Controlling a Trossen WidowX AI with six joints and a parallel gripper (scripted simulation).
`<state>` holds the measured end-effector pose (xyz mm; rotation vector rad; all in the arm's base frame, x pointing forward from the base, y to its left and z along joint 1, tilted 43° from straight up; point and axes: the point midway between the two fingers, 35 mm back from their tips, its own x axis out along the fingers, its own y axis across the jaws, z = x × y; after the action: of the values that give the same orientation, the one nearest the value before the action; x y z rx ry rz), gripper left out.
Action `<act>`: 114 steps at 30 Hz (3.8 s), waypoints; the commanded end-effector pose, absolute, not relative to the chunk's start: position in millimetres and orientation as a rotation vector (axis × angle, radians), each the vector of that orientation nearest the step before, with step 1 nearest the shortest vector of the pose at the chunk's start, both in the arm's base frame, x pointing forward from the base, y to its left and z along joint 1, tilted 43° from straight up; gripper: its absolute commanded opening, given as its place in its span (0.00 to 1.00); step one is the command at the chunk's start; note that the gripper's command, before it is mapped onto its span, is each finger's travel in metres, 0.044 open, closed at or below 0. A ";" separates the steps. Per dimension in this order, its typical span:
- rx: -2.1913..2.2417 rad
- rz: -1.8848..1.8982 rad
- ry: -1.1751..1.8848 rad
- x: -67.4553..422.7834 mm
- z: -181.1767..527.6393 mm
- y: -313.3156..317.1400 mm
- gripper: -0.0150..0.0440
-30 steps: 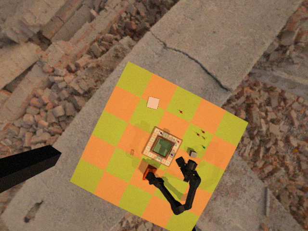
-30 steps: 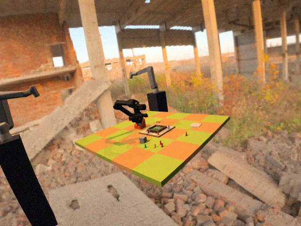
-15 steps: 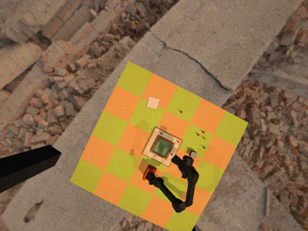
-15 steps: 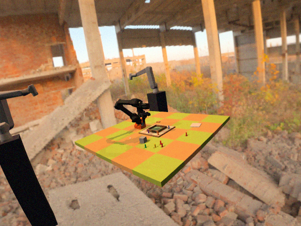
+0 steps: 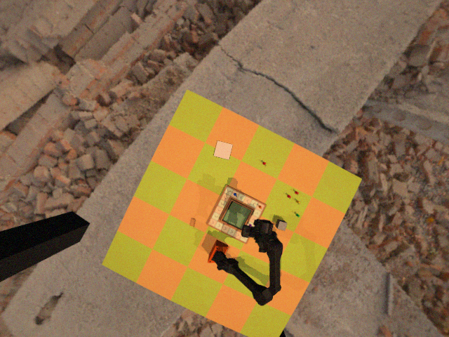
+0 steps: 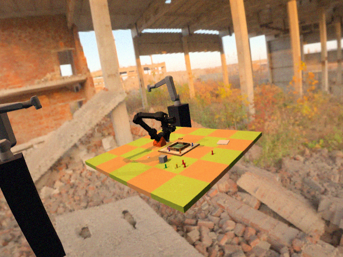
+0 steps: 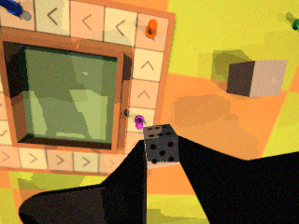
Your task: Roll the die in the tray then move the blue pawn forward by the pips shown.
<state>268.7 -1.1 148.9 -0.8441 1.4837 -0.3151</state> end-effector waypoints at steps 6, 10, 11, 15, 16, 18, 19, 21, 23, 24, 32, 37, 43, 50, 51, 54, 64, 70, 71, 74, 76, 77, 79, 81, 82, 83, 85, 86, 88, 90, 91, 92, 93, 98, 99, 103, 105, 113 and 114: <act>-1.099 -0.068 1.562 272.7 122.9 18.0 0.25; -1.206 0.040 1.585 273.7 112.3 26.0 0.25; -1.232 0.067 1.590 273.8 109.6 27.9 0.25; -1.338 0.179 1.608 274.0 98.9 35.7 0.25; -1.365 0.207 1.611 273.9 96.2 37.6 0.25; -1.417 0.264 1.617 273.7 90.8 41.4 0.25; -1.443 0.293 1.620 273.6 88.1 43.3 0.25; -1.495 0.351 1.624 273.1 82.7 47.0 0.25; -1.547 0.409 1.627 272.6 77.3 50.7 0.25; -1.573 0.439 1.628 272.2 74.6 52.5 0.25; -1.775 0.681 1.623 268.2 53.0 66.2 0.25; -1.861 0.790 1.614 265.8 43.6 71.8 0.25; -1.855 0.795 1.614 265.6 43.4 71.6 0.25; -1.666 0.977 1.571 260.1 36.5 65.7 0.25; -1.638 1.004 1.558 259.5 35.7 65.3 0.25; -1.556 1.079 1.511 257.8 33.3 64.0 0.25; -1.332 1.269 1.265 256.2 30.3 63.1 0.25; -1.244 1.332 1.076 256.7 31.1 62.3 0.25; -1.238 1.336 1.059 256.8 31.3 62.2 0.25; -1.236 1.337 1.053 257.6 33.6 62.5 0.25; -1.236 1.337 1.053 261.7 47.7 64.2 0.25; -1.236 1.336 1.053 264.1 57.9 65.3 0.25; -1.237 1.336 1.053 267.1 71.8 66.0 0.25; -1.237 1.336 1.053 267.4 73.6 66.0 0.25; -1.237 1.336 1.053 266.8 73.1 65.7 0.25; -1.236 1.336 1.053 266.2 72.7 65.5 0.25; -1.236 1.336 1.053 265.1 71.7 65.2 0.25; -1.236 1.336 1.053 265.1 71.7 65.2 0.25; -1.236 1.336 1.053 265.5 72.1 65.3 0.25; -1.236 1.336 1.053 266.0 72.6 65.3 0.25; -1.236 1.336 1.053 266.0 72.6 65.3 0.25; -1.234 1.329 1.059 265.8 71.1 64.8 0.25; -1.234 1.329 1.059 265.8 71.1 64.8 0.25; -1.234 1.329 1.059 265.8 71.1 64.8 0.25; -1.234 1.329 1.059 265.8 71.1 64.8 0.25; -1.234 1.329 1.059 265.8 71.1 64.8 0.39; -1.234 1.329 1.059 265.8 71.1 64.8 0.48; -1.235 1.338 1.052 261.7 100.4 92.1 0.83; -1.235 1.338 1.052 261.7 100.4 92.1 0.88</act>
<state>262.4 81.4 86.5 -1.2355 1.0616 1.3442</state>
